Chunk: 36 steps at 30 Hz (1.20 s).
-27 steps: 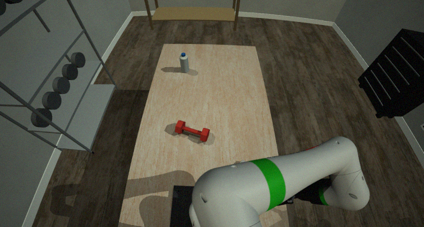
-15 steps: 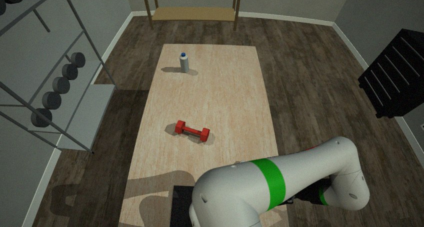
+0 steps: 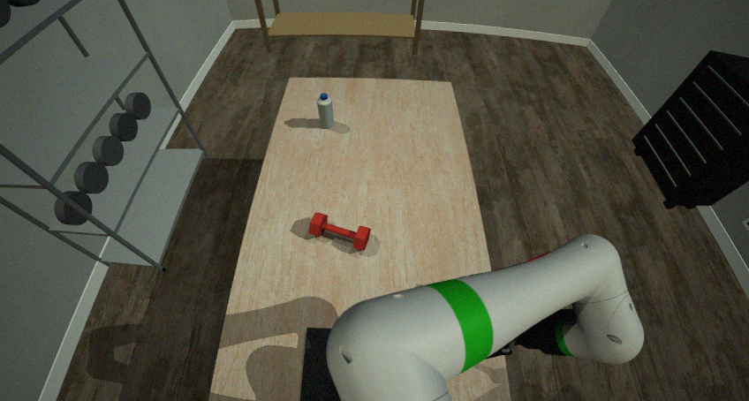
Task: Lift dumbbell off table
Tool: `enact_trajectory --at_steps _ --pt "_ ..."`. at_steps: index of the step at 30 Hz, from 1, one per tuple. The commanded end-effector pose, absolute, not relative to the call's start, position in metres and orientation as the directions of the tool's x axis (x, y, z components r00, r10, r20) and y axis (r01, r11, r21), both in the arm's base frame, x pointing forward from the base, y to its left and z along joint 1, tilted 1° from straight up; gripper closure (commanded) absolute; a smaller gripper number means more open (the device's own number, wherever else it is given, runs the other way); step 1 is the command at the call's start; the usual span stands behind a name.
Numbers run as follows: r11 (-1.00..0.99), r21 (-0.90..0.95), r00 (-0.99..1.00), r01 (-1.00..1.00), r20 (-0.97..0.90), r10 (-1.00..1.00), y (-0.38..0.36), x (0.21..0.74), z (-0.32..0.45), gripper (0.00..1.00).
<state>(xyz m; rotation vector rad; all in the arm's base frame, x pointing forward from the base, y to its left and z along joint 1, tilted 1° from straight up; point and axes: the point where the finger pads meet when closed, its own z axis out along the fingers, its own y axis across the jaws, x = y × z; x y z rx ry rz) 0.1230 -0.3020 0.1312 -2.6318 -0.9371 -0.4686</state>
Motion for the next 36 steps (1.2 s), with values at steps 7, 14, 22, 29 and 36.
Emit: enact_trajectory --at_steps 7,14,22,29,36 --pt "-0.696 -0.137 0.691 0.705 0.357 0.629 -0.250 0.166 0.130 0.00" --pt "-0.652 -0.106 0.647 0.751 0.317 0.694 -0.202 0.204 0.128 0.00" --pt "-0.607 -0.081 0.603 0.790 0.278 0.748 -0.159 0.239 0.126 0.00" --pt "-0.569 -0.063 0.566 0.820 0.245 0.787 -0.125 0.267 0.125 0.00" --pt "-0.527 -0.046 0.524 0.849 0.209 0.826 -0.089 0.297 0.123 0.00"
